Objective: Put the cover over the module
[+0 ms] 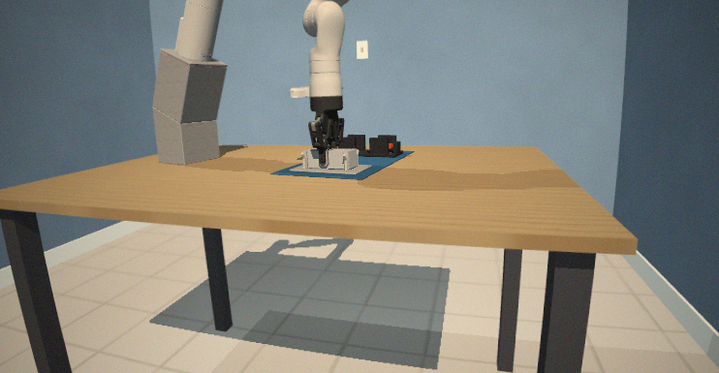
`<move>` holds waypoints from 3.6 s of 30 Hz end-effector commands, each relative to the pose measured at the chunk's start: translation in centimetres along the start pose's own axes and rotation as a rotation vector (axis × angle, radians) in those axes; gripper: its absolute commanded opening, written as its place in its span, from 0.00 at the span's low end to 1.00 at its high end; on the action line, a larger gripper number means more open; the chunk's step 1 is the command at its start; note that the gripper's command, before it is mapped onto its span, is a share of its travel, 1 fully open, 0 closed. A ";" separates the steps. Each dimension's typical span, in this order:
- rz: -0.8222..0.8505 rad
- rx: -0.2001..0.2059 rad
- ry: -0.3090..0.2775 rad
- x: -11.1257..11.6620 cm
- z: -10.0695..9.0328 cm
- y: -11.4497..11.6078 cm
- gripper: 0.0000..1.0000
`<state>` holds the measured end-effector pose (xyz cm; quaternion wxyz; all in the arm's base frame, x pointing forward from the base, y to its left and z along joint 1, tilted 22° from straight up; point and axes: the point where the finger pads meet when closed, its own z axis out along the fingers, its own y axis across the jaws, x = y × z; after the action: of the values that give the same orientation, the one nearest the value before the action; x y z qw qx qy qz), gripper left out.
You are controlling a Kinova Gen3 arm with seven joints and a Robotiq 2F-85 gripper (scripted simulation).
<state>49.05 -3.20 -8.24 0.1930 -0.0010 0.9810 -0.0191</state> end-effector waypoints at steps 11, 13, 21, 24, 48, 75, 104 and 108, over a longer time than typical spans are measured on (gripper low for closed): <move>0.000 0.000 -0.002 -0.3 0.0 0.0 0.00; 0.000 0.000 -0.002 -0.3 0.0 0.0 0.00; 0.000 0.000 -0.002 -0.3 0.1 0.0 0.00; 0.000 0.000 -0.002 -0.2 0.1 0.0 0.00; 0.001 0.000 -0.003 -0.3 0.1 0.0 1.00; 0.000 0.000 -0.002 -0.3 -5.9 0.0 1.00; 0.000 0.002 0.002 -0.3 -11.3 0.0 1.00; 0.000 0.000 -0.001 -0.5 -11.2 0.1 1.00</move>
<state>45.17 -2.70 2.27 0.1928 -0.0007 0.9810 -0.0192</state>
